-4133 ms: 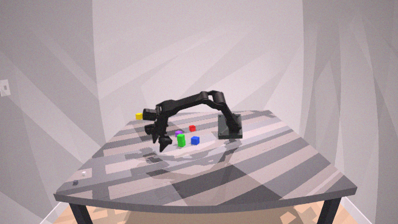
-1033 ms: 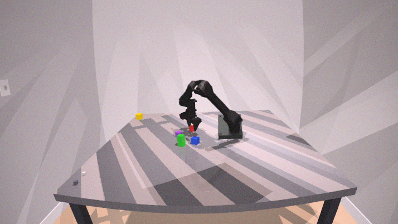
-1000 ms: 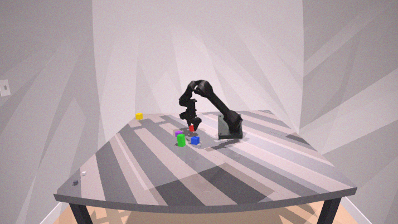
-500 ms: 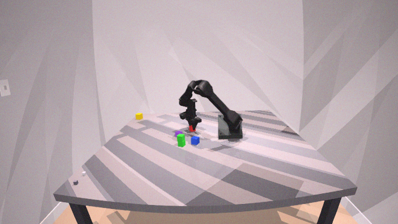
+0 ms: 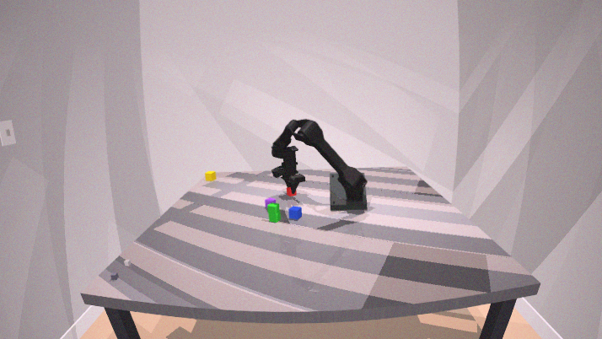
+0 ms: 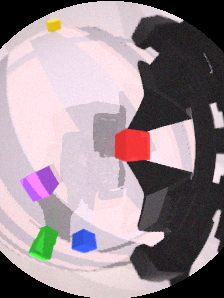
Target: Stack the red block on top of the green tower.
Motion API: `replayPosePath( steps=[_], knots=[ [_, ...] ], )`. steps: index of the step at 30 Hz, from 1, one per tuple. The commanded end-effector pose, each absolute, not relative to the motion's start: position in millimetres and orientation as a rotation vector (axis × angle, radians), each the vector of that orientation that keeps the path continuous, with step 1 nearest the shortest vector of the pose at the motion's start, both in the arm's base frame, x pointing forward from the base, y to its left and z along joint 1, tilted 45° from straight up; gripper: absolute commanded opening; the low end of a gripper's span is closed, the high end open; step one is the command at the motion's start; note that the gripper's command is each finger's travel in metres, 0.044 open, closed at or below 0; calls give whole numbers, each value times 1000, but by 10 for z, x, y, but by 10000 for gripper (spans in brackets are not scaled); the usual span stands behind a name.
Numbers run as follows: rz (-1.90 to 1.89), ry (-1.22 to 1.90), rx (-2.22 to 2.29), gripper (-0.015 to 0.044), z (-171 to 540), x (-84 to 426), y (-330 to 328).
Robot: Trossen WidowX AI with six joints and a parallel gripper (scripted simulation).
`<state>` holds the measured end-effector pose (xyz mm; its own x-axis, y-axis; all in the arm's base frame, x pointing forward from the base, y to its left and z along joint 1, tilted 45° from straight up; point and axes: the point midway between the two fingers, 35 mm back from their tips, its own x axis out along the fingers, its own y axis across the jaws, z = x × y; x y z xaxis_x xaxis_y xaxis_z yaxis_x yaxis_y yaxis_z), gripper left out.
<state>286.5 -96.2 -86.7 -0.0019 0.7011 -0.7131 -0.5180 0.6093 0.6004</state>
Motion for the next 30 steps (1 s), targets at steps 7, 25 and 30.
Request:
replayPosePath(
  steps=[7,25,30],
  knots=[
    [958,1239,165,0,-489,2889,-1363],
    [955,1242,163,0,-119,2910,-1648],
    [944,1249,157,0,177,3108,-1396]
  ],
)
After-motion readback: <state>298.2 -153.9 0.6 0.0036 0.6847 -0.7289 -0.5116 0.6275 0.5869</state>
